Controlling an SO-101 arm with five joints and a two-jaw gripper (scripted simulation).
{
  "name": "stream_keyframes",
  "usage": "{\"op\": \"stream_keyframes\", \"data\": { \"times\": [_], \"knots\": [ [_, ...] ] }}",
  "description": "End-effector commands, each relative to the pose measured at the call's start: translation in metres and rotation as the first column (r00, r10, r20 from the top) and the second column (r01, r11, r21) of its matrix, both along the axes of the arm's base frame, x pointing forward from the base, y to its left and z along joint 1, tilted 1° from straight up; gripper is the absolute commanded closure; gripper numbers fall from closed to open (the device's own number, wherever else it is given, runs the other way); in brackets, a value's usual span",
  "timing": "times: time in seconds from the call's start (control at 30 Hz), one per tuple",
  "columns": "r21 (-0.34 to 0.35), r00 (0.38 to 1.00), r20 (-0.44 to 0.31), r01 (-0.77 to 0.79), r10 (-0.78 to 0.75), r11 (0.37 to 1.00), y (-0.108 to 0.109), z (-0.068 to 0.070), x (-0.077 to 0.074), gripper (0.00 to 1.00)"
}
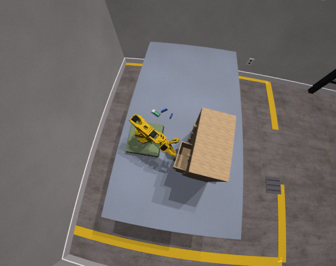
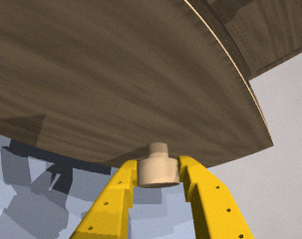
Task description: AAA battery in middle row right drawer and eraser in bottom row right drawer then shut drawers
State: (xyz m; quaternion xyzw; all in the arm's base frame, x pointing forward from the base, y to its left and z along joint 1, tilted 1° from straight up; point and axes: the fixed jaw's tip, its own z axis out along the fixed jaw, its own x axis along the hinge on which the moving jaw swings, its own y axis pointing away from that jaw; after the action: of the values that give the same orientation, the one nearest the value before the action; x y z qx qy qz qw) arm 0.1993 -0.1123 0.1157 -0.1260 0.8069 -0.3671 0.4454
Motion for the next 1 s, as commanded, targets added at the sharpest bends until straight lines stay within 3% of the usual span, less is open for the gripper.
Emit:
{"op": "stream_keyframes", "data": {
  "times": [0.0, 0.97],
  "knots": [
    [-0.004, 1.0, -0.004, 0.024, -0.024, 1.0, -0.0032, -0.0011, -0.0063, 1.0],
    [-0.004, 1.0, -0.003, 0.03, -0.03, 1.0, -0.0028, -0.0012, -0.0091, 0.97]
  ]
}}
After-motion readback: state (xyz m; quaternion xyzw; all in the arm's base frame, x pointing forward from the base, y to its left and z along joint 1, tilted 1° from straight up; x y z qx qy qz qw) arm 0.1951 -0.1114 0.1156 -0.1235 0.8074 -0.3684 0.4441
